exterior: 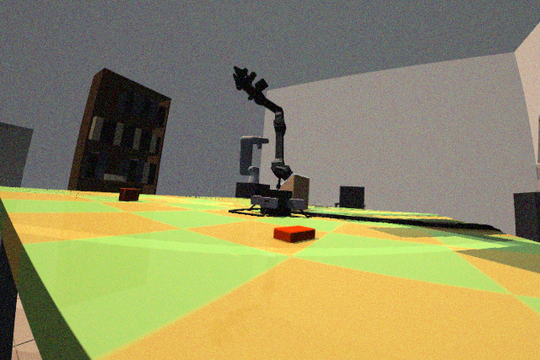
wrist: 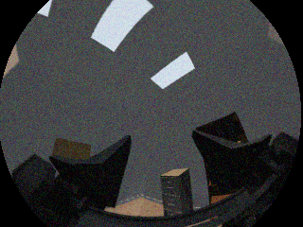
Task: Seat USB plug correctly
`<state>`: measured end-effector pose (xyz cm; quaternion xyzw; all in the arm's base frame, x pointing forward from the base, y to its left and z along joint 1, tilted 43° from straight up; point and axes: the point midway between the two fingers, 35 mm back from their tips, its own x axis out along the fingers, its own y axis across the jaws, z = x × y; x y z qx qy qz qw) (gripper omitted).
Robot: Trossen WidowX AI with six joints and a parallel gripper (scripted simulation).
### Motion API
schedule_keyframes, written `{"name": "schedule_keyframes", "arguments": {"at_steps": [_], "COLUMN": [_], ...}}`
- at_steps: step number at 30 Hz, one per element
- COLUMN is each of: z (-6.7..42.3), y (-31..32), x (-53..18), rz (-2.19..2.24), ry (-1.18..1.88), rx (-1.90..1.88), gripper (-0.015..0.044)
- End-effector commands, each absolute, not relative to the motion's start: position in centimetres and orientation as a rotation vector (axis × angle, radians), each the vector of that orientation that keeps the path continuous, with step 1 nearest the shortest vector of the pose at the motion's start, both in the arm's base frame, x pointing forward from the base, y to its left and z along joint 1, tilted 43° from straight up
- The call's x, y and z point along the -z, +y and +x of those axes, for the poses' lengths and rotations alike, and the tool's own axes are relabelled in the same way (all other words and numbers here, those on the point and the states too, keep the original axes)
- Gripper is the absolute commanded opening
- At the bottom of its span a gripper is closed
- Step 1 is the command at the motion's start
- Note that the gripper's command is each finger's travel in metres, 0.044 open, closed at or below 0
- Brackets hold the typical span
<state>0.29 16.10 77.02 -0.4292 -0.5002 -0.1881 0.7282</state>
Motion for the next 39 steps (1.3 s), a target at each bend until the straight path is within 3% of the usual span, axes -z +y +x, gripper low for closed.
{"name": "schedule_keyframes", "arguments": {"at_steps": [1, 11, 20, 30, 39], "z": [0.3, 5.2, 17.6, 32.2, 42.4], "y": [15.8, 2.5, -7.9, -10.6, -6.6], "x": [-77.1, -77.5, -72.1, -60.8, -46.3], "rz": [-0.934, -0.365, 0.295, 0.714, 1.077], "ry": [-1.102, -1.010, -0.751, -0.365, 0.052], "rx": [0.412, 0.270, 0.106, 0.134, 0.231], "gripper": [0.0426, 0.0440, 0.0440, 0.0440, 0.0440]}}
